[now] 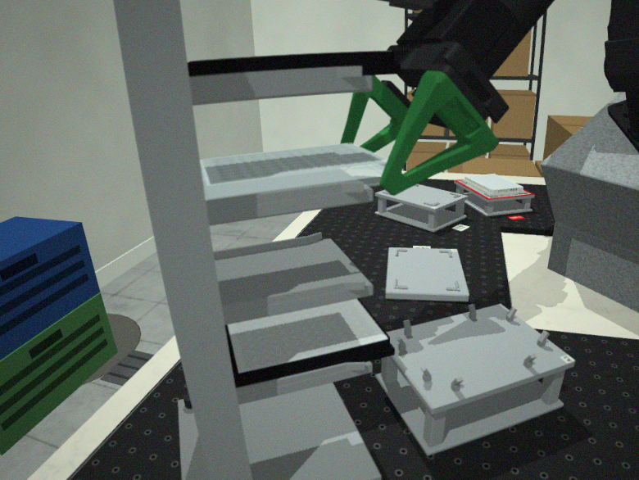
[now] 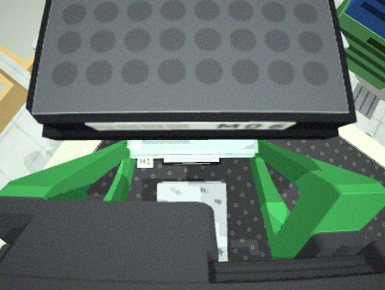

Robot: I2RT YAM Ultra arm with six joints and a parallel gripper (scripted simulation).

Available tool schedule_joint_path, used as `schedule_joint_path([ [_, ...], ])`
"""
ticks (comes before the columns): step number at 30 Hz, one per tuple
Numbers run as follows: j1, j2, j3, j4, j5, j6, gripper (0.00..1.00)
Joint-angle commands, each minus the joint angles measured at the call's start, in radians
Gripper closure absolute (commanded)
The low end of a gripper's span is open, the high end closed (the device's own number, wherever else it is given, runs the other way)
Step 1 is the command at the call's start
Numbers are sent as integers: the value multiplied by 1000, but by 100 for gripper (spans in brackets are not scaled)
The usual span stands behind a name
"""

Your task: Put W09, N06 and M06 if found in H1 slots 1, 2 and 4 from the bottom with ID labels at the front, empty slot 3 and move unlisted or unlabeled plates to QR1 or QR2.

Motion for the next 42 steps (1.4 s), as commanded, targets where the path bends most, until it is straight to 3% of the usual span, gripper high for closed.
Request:
schedule_joint_path([
  [1, 2, -32, 43, -23, -1, -3, 14],
  [12, 13, -39, 33, -21, 7, 0, 14],
  [15, 18, -49, -23, -19, 13, 4, 14],
  [42, 66, -153, -150, 23, 58, 21, 14],
])
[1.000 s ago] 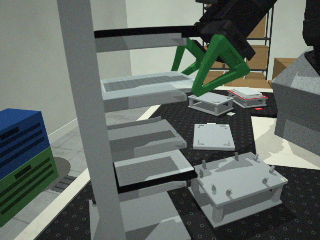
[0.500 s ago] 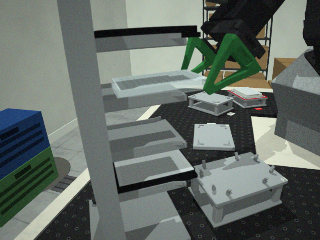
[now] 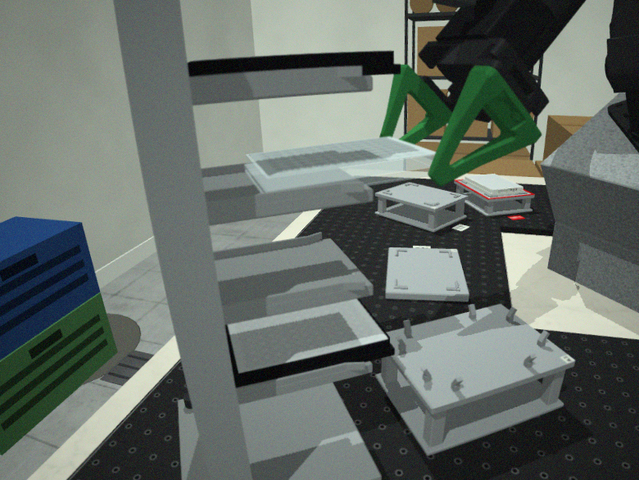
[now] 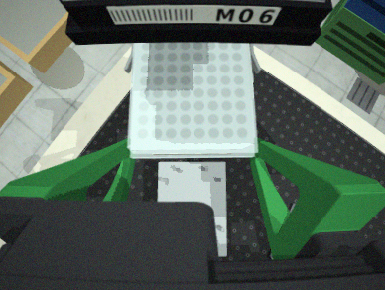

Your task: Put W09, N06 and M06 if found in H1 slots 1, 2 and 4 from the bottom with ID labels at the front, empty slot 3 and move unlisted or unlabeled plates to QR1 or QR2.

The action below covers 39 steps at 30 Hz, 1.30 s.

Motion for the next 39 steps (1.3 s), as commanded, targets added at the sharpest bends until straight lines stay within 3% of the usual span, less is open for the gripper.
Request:
schedule_joint_path([
  [1, 16, -41, -29, 27, 15, 7, 14],
  [39, 97, -181, -179, 26, 92, 32, 14],
])
